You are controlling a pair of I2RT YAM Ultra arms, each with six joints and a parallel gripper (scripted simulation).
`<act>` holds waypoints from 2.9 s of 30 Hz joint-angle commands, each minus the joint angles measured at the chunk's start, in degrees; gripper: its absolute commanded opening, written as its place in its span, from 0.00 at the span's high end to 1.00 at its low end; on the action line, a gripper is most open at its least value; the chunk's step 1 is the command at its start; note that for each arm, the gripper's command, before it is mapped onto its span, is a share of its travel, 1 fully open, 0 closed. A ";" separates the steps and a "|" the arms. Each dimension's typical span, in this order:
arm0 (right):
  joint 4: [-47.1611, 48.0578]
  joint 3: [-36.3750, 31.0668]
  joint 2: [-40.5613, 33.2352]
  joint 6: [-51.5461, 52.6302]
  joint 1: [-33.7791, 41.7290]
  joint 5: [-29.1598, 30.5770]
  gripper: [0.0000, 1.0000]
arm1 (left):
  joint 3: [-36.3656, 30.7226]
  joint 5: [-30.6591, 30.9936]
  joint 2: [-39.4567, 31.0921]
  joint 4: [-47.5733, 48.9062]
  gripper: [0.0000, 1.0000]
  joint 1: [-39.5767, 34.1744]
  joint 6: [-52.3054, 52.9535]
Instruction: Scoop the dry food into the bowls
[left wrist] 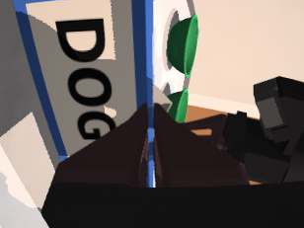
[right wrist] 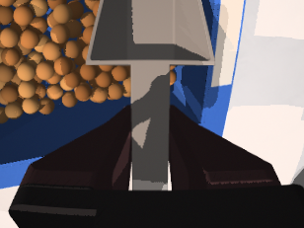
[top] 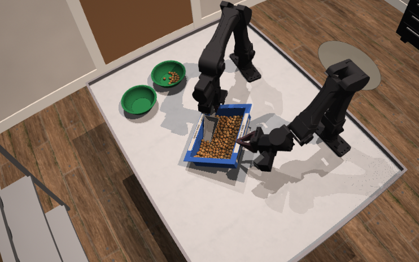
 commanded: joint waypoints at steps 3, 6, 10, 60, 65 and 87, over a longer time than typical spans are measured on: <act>5.27 -1.32 -2.31 0.32 0.65 -1.01 1.00 | 2.53 1.62 -2.36 2.66 1.00 -0.14 1.77; 7.55 -2.47 -2.02 0.37 0.50 -1.19 1.00 | 2.53 1.62 -2.36 2.66 1.00 -0.14 1.78; 10.17 -3.56 -2.41 0.42 0.62 -1.44 1.00 | 2.53 1.63 -2.36 2.66 1.00 -0.14 1.77; 20.40 1.69 6.52 1.45 1.54 -1.77 1.00 | 2.29 1.58 -2.24 2.69 1.00 -0.15 1.81; 20.17 3.49 7.94 1.50 1.70 -1.78 1.00 | 2.33 1.60 -2.22 2.77 1.00 -0.75 1.83; 31.47 -8.69 -1.54 -0.82 -0.29 -4.27 1.00 | 2.49 1.58 -2.21 2.88 1.00 -0.81 1.79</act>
